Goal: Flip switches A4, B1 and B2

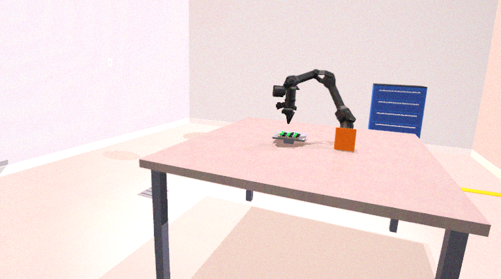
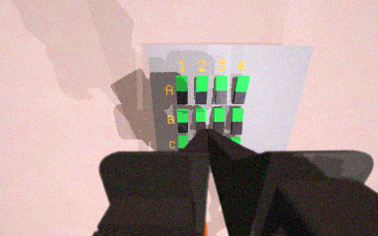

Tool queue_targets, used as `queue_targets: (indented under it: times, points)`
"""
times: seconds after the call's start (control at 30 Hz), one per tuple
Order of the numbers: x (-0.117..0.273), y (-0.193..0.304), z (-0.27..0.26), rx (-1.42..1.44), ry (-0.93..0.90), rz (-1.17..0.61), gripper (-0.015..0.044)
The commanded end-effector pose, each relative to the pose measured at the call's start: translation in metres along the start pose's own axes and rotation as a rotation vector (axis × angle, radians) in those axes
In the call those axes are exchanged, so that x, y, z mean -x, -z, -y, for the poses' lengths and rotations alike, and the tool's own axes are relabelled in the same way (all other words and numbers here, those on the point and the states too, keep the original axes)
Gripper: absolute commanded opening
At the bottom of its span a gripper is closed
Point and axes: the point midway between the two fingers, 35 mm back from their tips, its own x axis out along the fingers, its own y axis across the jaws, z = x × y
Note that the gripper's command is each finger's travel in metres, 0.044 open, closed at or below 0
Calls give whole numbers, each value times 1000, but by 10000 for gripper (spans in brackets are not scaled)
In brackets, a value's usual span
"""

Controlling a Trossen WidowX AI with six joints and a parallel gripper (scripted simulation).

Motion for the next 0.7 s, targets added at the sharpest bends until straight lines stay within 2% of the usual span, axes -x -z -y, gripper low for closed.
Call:
queue_targets:
  times: [0.0, 0.67]
  points:
    - [4, 3, 3, -6, -1, -14, 0]
    - [10, 11, 14, -6, 0, -15, 0]
